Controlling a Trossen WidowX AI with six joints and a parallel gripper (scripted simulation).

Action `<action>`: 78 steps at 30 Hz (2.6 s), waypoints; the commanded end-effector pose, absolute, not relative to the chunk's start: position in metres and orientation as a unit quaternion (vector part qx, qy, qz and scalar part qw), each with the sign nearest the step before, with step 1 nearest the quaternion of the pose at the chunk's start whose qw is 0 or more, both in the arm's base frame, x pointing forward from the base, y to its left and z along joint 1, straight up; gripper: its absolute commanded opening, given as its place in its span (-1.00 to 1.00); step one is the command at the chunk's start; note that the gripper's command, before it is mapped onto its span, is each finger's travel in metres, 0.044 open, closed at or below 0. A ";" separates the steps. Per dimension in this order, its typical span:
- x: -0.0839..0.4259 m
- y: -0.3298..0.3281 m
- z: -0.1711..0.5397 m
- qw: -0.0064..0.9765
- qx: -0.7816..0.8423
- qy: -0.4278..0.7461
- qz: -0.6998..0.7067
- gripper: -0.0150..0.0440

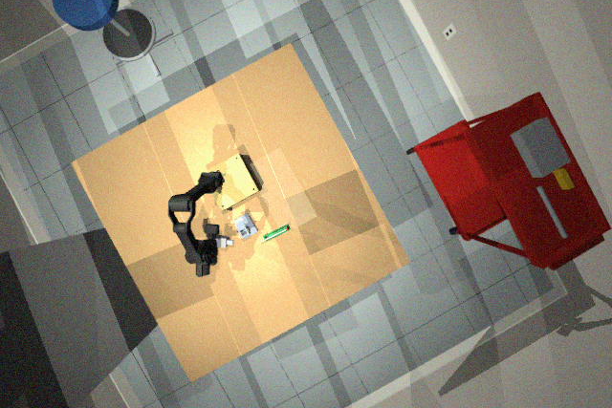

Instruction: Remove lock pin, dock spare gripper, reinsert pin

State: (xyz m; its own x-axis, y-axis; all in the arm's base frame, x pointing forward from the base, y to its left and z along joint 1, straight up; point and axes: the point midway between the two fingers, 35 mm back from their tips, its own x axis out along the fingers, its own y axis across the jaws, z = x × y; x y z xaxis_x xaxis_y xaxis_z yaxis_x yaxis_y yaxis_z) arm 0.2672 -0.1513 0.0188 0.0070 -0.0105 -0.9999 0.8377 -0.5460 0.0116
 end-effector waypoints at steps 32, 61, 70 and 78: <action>0.254 -0.155 -0.017 0.239 0.672 0.222 -0.665 -0.49; 0.253 -0.154 -0.015 0.238 0.671 0.224 -0.665 1.00; 0.248 -0.151 0.001 0.232 0.666 0.230 -0.670 1.00; 0.245 -0.149 0.016 0.228 0.663 0.234 -0.674 1.00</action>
State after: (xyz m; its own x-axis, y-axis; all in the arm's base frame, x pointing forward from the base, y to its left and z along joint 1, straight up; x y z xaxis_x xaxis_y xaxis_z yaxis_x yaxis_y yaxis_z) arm 0.2444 -0.1488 0.0088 -0.0214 0.0061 -0.9998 0.6177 -0.7862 -0.0180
